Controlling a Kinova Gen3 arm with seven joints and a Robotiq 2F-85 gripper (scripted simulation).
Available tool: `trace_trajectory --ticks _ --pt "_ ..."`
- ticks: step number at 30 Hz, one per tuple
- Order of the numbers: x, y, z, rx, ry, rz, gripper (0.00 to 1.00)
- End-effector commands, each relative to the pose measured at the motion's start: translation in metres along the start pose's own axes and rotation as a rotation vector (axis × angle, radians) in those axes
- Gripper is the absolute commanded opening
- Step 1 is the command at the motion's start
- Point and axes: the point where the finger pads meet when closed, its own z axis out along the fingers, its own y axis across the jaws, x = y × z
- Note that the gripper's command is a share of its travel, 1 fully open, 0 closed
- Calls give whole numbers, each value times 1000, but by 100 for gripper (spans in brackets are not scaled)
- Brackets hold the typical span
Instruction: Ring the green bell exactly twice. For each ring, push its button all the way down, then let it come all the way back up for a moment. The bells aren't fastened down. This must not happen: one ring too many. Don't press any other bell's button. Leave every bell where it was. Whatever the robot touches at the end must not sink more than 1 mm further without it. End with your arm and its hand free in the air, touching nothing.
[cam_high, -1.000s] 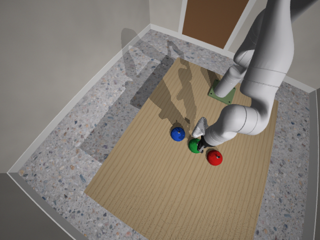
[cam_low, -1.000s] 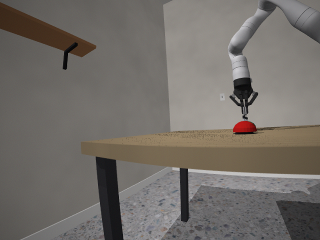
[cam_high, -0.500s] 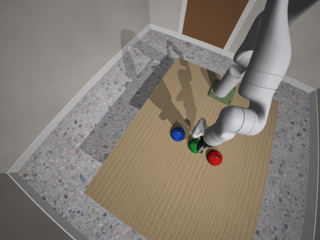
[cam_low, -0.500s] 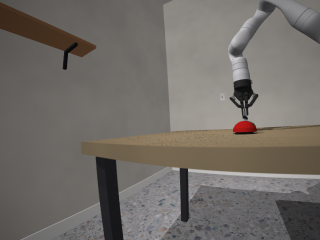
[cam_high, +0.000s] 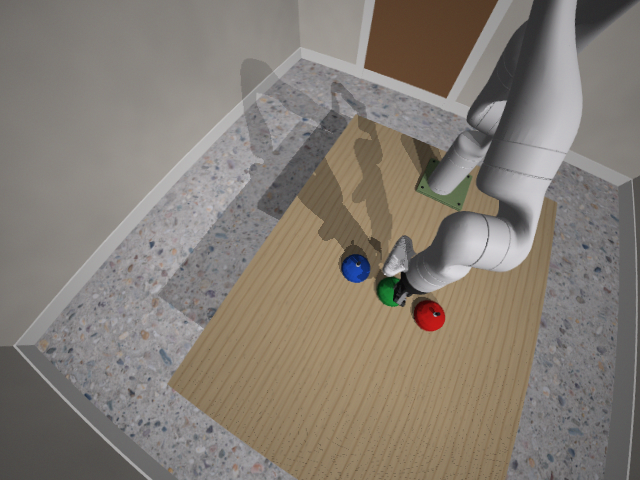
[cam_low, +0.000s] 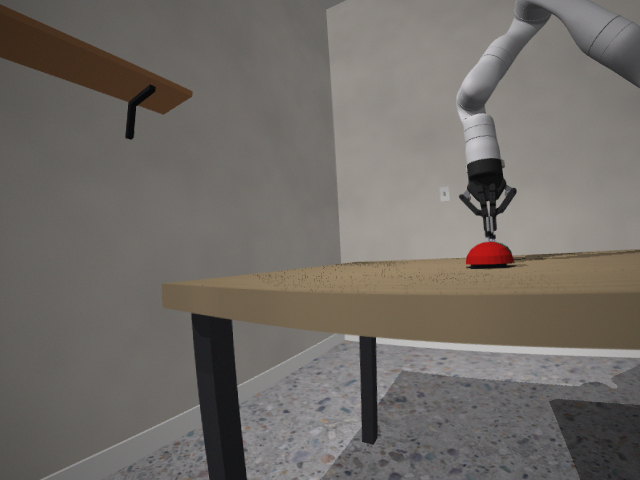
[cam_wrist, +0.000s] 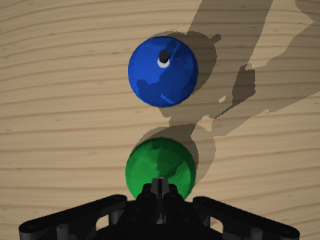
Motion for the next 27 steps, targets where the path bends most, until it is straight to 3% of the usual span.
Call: trace_trajectory --ticks 1,27 --pt "-1 0 0 -1 0 -1 0" --pt "-1 0 4 -1 0 -1 0"
